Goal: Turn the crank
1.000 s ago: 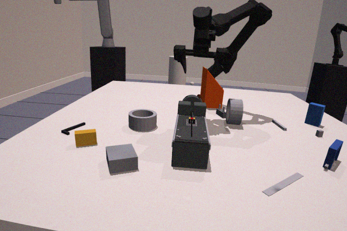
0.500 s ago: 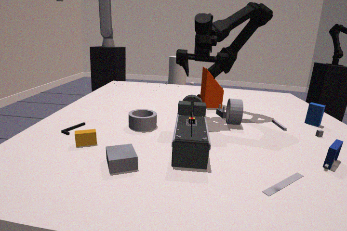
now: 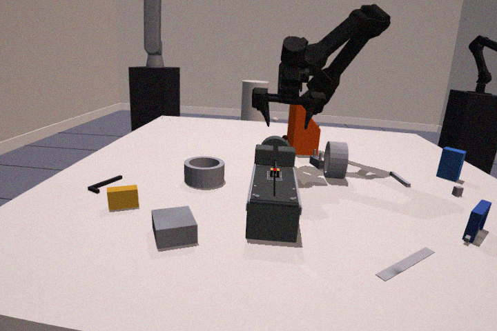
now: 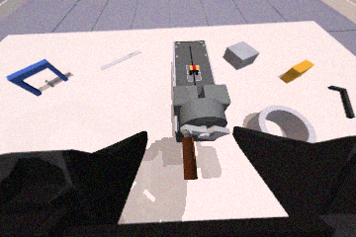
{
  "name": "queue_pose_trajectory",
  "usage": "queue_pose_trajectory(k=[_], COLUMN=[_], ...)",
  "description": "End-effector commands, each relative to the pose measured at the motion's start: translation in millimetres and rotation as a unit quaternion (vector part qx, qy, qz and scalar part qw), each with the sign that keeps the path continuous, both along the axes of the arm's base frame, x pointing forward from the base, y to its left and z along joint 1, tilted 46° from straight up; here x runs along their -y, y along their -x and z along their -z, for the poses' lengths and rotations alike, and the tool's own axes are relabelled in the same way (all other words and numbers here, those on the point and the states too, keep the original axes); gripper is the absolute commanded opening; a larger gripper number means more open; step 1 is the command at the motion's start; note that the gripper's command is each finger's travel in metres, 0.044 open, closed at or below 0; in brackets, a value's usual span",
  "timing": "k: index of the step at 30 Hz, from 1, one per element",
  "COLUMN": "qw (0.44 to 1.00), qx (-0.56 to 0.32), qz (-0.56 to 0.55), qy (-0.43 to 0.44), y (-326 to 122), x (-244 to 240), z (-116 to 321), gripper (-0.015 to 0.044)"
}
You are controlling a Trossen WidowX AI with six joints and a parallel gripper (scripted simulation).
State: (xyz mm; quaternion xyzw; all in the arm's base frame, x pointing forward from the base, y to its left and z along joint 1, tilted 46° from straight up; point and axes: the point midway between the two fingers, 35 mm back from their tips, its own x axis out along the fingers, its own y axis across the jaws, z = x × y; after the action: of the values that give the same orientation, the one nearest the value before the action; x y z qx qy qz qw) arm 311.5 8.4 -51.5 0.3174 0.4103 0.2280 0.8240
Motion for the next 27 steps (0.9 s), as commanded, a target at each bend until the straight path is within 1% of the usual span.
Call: queue_pose_trajectory(k=[1, 27], qw=[1.000, 1.000], qx=[-0.006, -0.007], qz=[0.002, 0.002], qy=[-0.001, -0.001], y=[3, 11], x=[-5, -34], z=[7, 36], gripper=[0.0440, 0.0440])
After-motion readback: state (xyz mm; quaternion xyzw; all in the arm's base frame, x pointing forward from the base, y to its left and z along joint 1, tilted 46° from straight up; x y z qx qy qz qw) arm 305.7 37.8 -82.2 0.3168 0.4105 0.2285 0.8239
